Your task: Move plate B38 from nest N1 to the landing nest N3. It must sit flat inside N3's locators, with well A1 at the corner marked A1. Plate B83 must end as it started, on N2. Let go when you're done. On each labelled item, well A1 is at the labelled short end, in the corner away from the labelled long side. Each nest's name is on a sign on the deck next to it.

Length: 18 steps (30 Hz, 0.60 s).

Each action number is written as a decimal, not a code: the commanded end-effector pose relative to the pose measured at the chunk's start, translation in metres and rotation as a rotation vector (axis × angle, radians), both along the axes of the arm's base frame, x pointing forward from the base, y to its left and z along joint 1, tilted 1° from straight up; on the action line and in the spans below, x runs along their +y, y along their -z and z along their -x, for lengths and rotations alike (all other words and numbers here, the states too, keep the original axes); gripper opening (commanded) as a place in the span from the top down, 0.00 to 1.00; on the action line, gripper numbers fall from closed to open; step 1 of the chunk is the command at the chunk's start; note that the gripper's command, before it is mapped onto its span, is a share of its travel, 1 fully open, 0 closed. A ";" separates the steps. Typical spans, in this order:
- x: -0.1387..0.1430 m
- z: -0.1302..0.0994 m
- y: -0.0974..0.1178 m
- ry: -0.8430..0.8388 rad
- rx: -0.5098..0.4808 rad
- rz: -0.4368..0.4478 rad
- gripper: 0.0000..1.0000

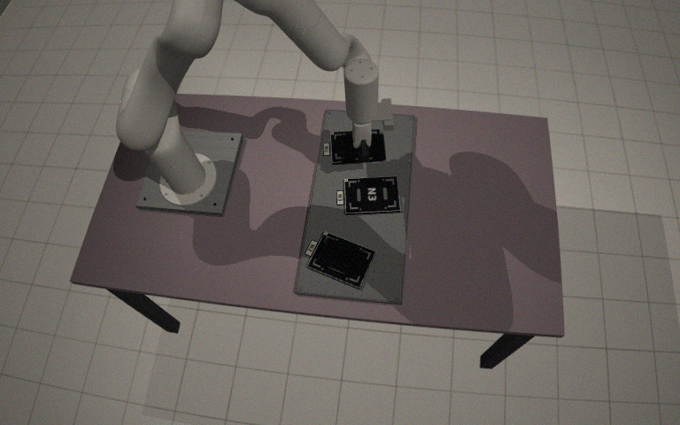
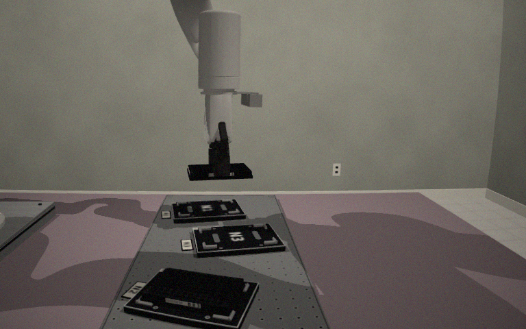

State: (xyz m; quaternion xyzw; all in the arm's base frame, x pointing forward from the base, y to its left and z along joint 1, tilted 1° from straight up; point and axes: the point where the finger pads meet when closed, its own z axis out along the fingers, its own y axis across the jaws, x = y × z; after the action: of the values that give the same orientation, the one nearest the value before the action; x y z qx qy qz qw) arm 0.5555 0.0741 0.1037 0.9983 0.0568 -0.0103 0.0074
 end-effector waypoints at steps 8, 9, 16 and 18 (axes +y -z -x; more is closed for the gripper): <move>-0.050 -0.018 -0.001 0.000 -0.002 -0.001 1.00; -0.055 -0.019 -0.001 0.000 -0.002 -0.001 1.00; -0.079 -0.027 -0.002 0.000 -0.002 -0.001 1.00; -0.088 -0.030 -0.002 0.000 -0.002 -0.001 1.00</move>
State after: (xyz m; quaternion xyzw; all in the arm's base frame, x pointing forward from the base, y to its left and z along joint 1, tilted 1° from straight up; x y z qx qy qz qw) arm 0.5804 -0.0012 0.1044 0.9983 0.0568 -0.0103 0.0073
